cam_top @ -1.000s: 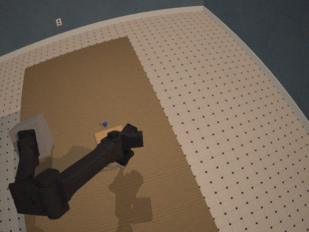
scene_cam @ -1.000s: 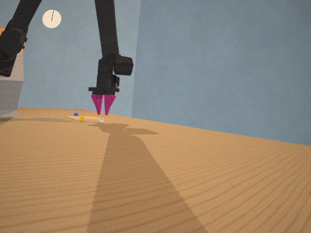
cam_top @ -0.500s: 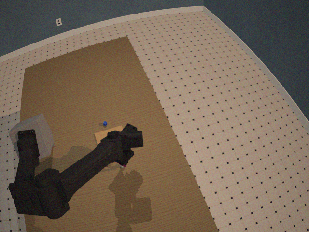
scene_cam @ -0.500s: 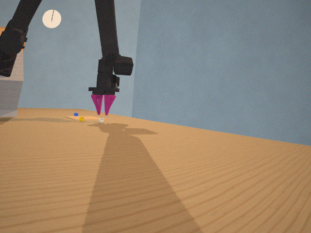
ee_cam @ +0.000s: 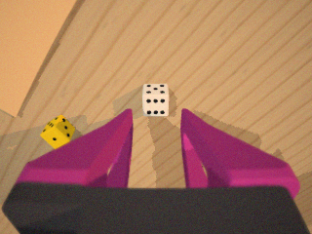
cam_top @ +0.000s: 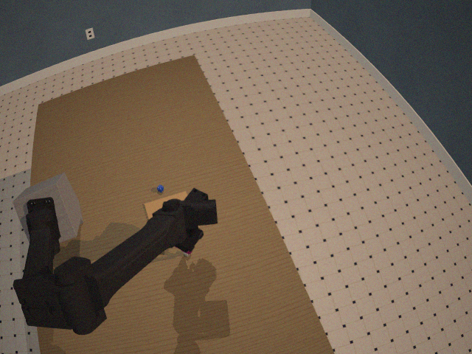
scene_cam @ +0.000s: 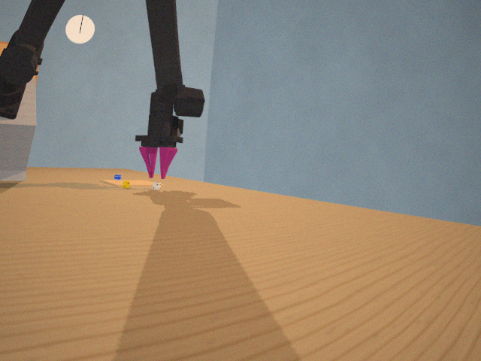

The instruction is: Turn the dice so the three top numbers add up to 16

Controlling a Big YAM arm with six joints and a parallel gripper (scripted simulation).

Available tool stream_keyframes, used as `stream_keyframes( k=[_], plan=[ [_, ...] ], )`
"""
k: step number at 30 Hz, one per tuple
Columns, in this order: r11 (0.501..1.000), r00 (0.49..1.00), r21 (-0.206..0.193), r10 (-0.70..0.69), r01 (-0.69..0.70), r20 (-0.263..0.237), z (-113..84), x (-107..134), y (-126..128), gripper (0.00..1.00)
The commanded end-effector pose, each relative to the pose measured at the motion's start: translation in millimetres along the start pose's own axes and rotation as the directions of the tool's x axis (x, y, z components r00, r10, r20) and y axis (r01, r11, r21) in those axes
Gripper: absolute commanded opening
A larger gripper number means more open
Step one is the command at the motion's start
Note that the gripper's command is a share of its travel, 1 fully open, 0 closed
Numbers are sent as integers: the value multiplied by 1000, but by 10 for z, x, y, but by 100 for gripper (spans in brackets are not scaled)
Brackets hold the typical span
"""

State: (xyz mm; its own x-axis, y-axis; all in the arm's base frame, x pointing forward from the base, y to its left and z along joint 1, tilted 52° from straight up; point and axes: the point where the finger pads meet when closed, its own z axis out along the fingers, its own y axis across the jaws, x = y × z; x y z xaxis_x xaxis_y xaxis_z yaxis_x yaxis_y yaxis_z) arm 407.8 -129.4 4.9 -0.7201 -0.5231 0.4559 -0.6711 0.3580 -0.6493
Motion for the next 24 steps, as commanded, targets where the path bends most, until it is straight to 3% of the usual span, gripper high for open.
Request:
stream_keyframes(
  k=[1, 24],
  plan=[
    [1000, 1000, 3, -7, 7, 13, -21, -100, 74, 30],
    [1000, 1000, -1, -6, 6, 7, 3, -74, 69, 30]
  ],
)
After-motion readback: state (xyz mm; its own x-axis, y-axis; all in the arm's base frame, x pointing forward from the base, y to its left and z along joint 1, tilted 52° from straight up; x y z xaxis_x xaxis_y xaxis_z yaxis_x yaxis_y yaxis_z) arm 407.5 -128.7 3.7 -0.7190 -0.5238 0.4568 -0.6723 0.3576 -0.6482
